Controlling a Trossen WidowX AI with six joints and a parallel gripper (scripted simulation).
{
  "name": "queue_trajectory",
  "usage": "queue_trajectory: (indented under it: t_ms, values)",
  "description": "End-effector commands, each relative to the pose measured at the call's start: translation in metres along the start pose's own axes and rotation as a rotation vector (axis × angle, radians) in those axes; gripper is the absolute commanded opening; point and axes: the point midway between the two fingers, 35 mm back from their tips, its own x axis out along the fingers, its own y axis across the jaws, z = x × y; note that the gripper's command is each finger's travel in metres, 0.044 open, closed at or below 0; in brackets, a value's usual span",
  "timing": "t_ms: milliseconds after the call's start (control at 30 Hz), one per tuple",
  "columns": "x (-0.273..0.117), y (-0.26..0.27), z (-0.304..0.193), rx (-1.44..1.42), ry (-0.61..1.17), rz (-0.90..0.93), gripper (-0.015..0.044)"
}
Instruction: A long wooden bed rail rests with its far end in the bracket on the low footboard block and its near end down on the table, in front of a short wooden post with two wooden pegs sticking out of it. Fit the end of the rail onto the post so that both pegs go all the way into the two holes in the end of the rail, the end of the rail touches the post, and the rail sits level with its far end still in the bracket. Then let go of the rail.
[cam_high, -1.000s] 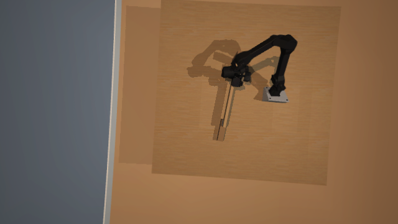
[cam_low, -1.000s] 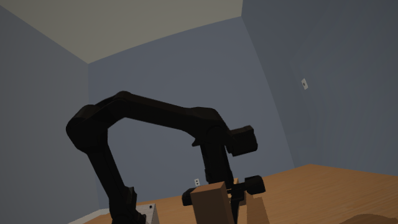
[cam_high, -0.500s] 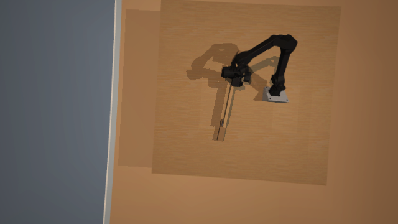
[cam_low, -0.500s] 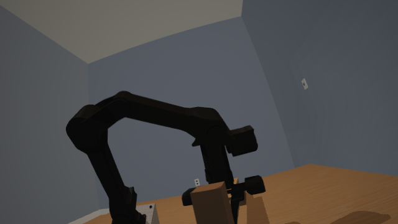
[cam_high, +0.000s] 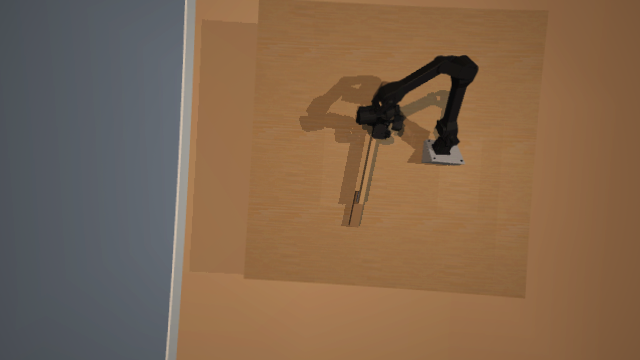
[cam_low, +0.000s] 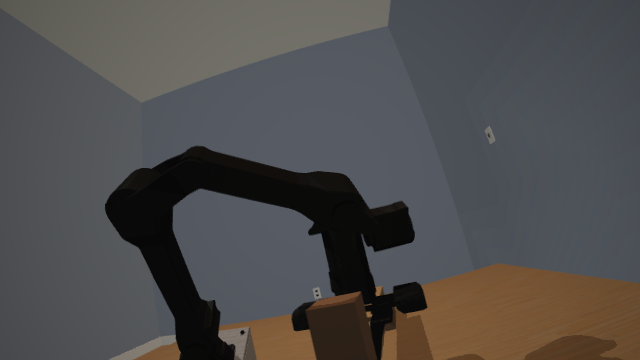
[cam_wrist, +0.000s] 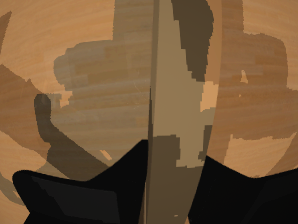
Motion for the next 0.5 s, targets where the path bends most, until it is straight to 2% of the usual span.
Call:
queue_trajectory:
  t_ms: [0, 467]
  values:
    - [-0.0019, -0.0007, -0.0022, -0.002, 0.008, -0.007, 0.0000]
    - [-0.0014, -0.0008, -0.0063, -0.002, 0.009, -0.007, 0.0000]
